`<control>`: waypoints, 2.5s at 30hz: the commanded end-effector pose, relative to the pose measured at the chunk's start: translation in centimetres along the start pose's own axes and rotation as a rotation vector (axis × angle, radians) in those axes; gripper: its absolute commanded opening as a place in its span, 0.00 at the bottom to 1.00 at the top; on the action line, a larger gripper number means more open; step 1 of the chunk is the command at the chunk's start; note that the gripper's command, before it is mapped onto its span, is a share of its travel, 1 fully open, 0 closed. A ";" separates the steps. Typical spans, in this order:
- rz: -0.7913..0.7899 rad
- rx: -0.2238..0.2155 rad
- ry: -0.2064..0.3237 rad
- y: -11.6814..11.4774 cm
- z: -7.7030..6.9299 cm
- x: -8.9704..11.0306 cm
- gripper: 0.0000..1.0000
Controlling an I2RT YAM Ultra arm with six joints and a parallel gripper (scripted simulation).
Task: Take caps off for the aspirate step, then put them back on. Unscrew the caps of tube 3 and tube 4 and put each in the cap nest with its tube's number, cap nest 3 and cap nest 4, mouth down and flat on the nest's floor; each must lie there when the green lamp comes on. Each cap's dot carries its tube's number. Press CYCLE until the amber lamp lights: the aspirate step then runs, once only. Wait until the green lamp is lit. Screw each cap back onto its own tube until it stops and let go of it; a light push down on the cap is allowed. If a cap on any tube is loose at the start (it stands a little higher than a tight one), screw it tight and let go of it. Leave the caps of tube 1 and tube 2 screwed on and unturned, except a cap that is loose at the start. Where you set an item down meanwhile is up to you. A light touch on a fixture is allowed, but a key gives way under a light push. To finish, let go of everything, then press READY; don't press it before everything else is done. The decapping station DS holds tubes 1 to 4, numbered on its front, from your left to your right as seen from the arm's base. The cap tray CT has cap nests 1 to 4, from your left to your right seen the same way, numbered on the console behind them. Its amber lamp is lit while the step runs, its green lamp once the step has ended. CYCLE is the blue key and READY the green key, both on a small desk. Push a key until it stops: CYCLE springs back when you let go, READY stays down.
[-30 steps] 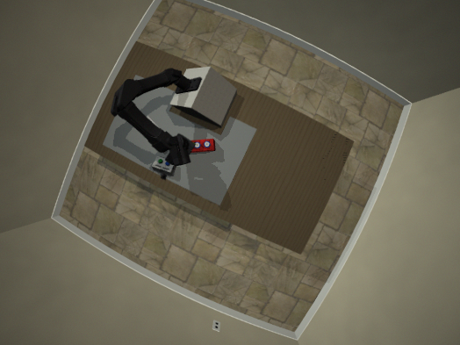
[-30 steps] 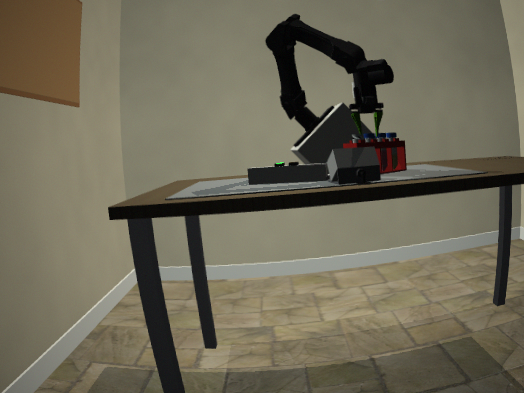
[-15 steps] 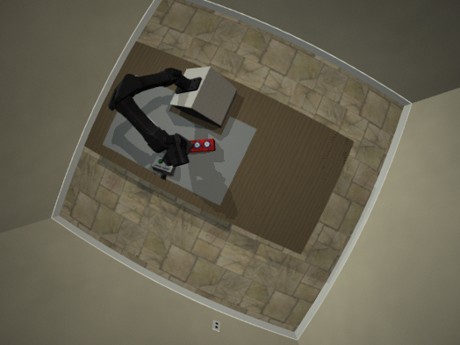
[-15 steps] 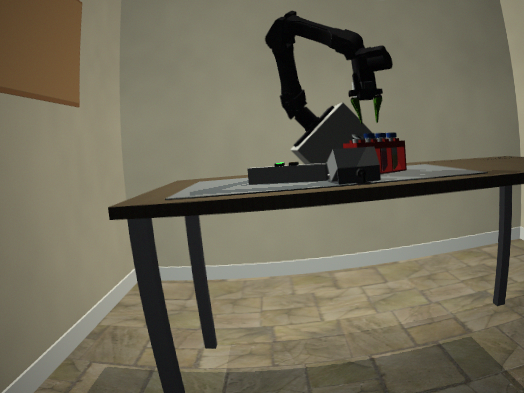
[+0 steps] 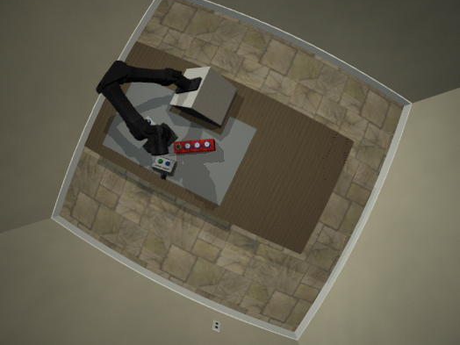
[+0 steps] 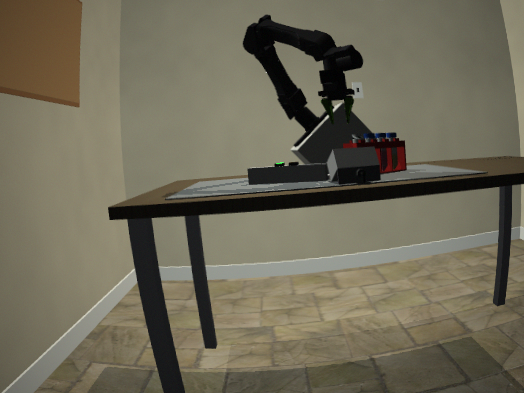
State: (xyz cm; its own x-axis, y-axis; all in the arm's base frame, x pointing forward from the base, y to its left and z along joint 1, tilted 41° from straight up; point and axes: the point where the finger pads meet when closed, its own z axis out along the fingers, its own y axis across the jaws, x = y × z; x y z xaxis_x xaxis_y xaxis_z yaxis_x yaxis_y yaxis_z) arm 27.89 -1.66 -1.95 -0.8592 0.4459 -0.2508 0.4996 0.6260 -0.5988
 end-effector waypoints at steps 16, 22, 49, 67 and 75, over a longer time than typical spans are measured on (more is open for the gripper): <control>-0.027 0.008 -0.025 -12.4 -0.4 -4.2 0.47; -0.027 0.008 -0.025 -15.6 -0.5 -5.2 0.47; -0.027 0.010 -0.026 -22.1 4.9 -7.4 0.47; -0.027 0.011 -0.026 -22.1 12.3 -7.8 0.47; -0.027 0.011 -0.026 -22.1 12.3 -7.8 0.47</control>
State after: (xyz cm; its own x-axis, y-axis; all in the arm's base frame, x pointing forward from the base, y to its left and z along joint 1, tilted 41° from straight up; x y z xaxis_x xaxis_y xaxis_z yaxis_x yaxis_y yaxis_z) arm 21.71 -26.80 3.58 -0.8729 0.4248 -0.2401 0.4755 0.6300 -0.6140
